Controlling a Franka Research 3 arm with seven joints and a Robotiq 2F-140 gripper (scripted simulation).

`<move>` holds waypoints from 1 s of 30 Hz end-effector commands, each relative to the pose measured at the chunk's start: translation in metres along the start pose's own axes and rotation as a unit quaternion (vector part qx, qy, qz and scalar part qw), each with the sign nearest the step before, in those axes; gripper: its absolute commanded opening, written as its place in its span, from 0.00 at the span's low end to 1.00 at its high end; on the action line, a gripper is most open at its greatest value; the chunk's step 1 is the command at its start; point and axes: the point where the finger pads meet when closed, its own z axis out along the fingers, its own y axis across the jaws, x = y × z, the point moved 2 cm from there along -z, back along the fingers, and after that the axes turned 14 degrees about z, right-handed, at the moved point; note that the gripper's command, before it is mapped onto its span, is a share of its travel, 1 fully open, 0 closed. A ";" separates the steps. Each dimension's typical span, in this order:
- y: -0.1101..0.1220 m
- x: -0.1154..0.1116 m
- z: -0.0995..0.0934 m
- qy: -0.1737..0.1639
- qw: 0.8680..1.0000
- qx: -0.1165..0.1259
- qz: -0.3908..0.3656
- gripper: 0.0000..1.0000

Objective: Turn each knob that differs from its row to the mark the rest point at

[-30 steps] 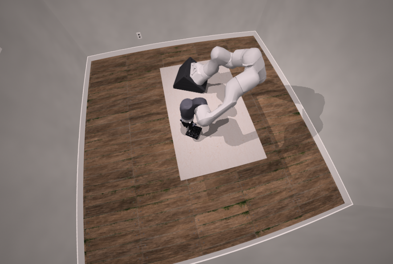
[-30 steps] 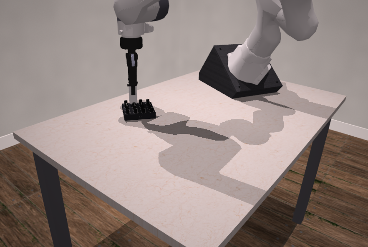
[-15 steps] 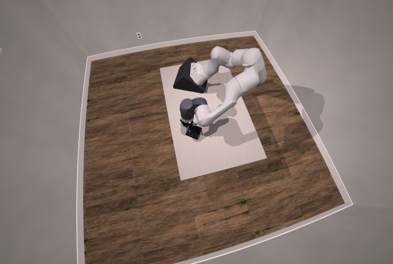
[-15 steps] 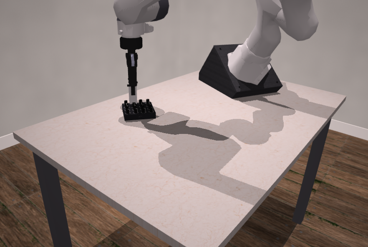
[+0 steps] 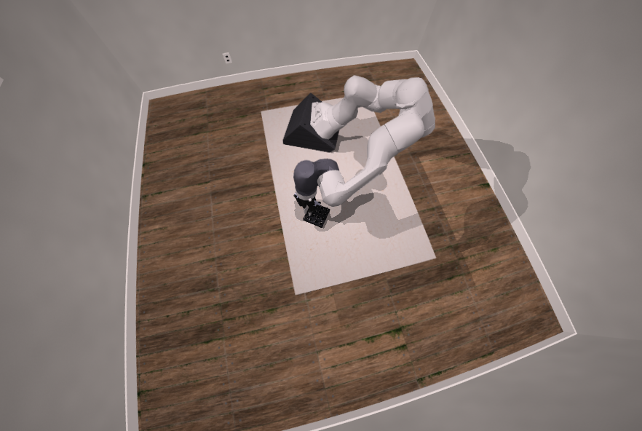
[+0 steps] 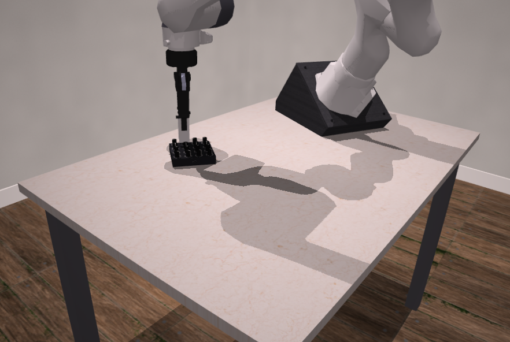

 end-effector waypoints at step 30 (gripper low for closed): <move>0.001 0.000 -0.034 0.000 1.000 -0.001 -0.002 0.12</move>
